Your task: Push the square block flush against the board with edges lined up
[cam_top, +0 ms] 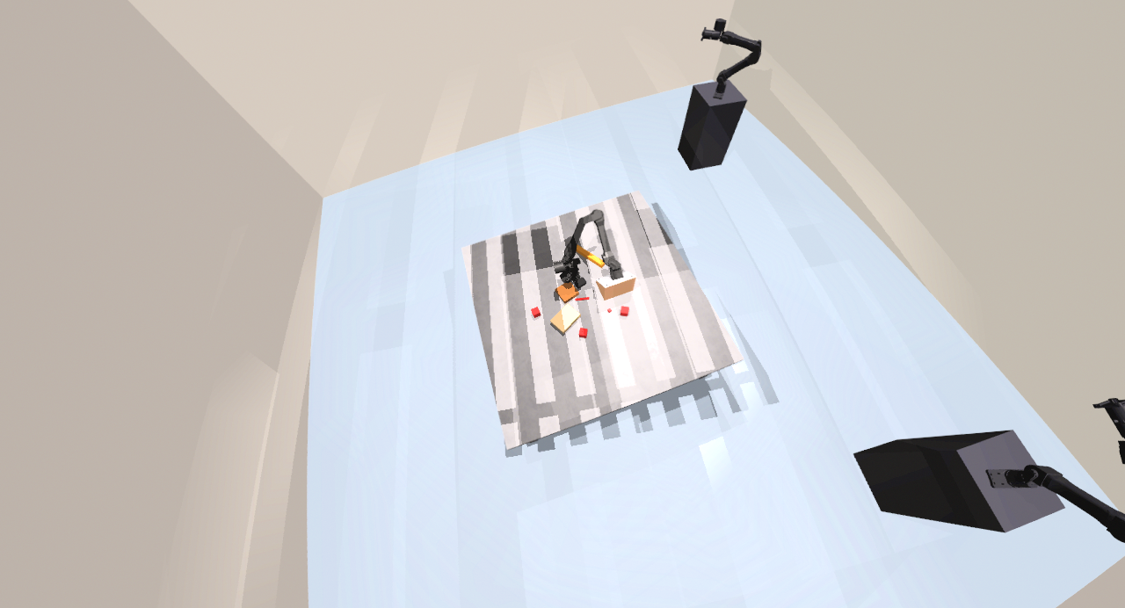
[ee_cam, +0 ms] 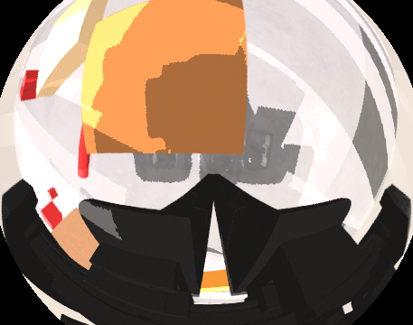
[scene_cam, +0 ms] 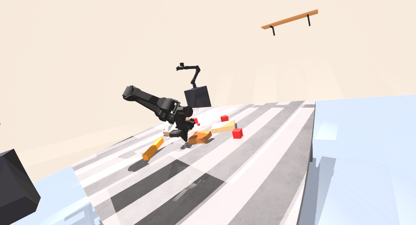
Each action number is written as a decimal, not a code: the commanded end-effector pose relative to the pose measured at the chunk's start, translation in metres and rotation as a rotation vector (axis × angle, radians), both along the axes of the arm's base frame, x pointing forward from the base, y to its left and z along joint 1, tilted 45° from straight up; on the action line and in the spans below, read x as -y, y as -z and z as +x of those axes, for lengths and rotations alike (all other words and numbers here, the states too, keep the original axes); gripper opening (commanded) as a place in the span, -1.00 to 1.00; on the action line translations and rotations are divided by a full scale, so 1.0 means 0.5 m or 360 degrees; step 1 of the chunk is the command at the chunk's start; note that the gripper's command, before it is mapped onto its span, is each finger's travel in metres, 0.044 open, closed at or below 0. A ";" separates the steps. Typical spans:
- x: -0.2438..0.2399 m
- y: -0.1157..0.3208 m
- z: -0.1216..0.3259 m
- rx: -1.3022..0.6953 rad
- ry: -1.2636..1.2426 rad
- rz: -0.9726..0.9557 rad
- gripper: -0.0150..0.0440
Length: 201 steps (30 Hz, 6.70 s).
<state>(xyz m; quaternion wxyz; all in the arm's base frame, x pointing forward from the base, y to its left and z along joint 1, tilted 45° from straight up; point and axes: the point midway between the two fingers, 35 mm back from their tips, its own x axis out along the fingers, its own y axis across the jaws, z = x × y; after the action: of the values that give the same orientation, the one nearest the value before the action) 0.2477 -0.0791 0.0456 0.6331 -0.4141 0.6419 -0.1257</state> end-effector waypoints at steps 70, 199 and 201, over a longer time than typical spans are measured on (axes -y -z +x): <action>-0.023 0.009 0.073 -0.0003 -0.0002 0.0002 -0.49; -0.147 -0.016 0.047 -0.0245 -0.0250 -0.0043 -0.49; -0.147 -0.016 0.047 -0.0245 -0.0250 -0.0043 -0.49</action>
<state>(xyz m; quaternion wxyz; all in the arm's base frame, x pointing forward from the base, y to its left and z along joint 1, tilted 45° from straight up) 0.2723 -0.0094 0.0582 0.5849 -0.4819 0.6505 -0.0499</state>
